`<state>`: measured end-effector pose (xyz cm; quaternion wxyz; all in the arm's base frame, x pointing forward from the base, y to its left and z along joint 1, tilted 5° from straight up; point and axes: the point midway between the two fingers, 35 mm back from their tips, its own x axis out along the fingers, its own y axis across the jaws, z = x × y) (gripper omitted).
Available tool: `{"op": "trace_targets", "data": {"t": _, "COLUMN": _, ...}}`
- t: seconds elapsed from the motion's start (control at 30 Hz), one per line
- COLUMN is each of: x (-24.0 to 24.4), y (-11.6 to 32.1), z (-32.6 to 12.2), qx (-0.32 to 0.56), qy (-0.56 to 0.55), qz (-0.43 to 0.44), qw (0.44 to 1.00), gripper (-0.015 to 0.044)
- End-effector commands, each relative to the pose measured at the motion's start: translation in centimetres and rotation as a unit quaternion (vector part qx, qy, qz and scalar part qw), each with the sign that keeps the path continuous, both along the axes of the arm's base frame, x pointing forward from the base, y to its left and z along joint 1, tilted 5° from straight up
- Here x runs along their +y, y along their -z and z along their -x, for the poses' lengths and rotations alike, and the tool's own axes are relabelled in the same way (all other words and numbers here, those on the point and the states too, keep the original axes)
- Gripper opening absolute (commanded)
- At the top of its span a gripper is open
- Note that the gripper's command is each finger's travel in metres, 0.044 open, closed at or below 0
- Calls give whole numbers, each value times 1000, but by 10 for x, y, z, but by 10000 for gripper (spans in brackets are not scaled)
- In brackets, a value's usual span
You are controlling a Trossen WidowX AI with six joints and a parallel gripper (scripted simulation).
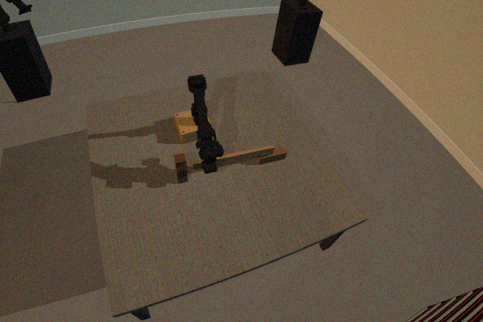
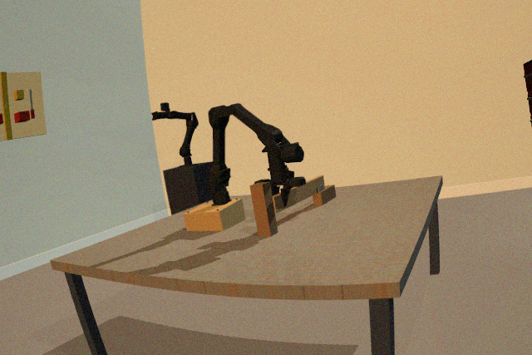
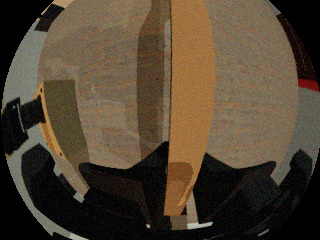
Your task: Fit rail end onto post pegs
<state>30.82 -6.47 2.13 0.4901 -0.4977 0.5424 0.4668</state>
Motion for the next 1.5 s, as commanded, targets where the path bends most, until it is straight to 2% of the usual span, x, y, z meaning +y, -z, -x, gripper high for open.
{"op": "trace_targets", "data": {"t": 0.0, "x": 1, "y": -5, "z": -3, "qx": -7, "qy": 1, "qz": -4, "qw": 1000, "gripper": 0}}
{"op": "trace_targets", "data": {"t": 1.47, "x": 1, "y": 1, "z": 0, "qx": -7, "qy": 1, "qz": -4, "qw": 1000, "gripper": 0}}
